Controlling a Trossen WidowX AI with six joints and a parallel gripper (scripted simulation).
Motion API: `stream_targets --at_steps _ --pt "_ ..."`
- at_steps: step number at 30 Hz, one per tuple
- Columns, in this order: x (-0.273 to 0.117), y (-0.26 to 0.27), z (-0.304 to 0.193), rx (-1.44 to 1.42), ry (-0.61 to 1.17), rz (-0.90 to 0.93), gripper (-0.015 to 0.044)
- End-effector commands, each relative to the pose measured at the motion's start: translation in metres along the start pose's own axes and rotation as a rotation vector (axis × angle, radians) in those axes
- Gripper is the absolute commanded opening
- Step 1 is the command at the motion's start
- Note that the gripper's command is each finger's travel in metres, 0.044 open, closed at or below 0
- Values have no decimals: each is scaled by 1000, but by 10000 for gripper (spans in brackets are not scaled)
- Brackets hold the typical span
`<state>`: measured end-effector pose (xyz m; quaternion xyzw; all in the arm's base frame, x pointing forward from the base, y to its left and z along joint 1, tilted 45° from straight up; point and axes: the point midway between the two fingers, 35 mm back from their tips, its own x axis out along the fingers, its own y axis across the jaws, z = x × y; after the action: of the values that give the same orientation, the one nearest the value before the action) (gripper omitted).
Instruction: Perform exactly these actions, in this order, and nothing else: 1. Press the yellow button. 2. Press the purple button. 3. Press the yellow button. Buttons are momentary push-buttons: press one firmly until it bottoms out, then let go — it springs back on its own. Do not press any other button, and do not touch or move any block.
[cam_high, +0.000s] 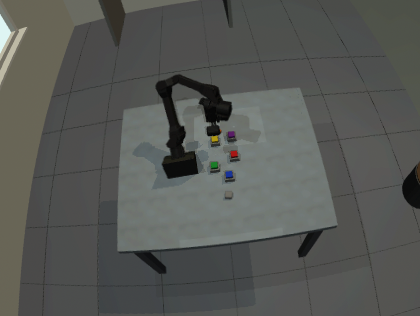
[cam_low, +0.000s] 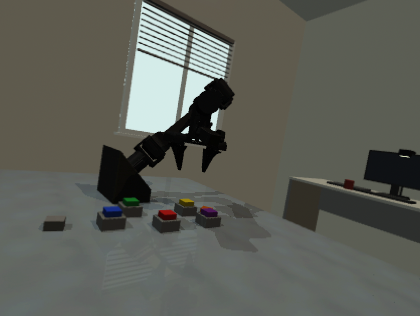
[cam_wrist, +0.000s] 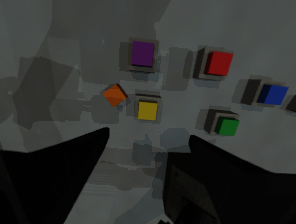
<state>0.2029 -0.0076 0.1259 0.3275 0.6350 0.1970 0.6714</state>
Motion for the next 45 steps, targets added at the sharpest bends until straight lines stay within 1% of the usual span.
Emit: stream_targets --at_steps 1,3,5,12,13,25,45 --pt "18 0 -1 7 5 13 321" --pt "44 1 -1 7 5 14 269" --pt "59 2 -2 6 5 18 216" --pt "61 2 -3 6 5 19 32" --pt "61 2 -3 6 5 19 20" --pt "62 2 -3 6 5 19 20" --pt "94 3 -3 6 5 20 20"
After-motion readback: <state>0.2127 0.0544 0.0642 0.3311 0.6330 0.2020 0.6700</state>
